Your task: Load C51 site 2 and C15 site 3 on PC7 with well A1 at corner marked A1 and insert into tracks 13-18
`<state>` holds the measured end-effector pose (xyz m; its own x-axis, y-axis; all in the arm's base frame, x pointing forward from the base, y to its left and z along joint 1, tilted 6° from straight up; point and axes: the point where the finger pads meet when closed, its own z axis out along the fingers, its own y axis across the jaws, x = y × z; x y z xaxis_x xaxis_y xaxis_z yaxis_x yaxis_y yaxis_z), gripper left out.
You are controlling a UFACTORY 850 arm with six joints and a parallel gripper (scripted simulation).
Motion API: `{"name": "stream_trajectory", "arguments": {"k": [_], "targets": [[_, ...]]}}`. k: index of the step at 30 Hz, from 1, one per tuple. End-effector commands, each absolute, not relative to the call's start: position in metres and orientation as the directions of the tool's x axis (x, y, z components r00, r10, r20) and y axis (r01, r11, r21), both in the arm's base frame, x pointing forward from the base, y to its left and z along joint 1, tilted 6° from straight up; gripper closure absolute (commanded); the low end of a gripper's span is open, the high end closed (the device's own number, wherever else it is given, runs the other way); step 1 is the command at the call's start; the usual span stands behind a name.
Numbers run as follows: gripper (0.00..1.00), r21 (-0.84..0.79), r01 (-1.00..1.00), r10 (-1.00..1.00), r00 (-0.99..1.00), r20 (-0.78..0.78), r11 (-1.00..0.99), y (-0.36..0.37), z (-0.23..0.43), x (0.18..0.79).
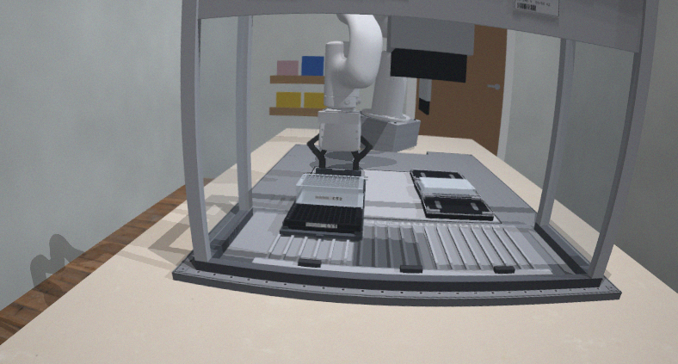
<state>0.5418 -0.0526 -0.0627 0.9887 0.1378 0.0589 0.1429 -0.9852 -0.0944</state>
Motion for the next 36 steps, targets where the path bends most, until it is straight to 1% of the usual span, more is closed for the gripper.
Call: {"name": "stream_trajectory", "arguments": {"k": [1,36], "targets": [[0.18,-0.093,0.143,0.138,0.989,0.058,-0.985,-0.053,-0.062,0.545],[0.18,-0.093,0.143,0.138,0.989,0.058,-0.985,-0.048,-0.060,0.576]]}}
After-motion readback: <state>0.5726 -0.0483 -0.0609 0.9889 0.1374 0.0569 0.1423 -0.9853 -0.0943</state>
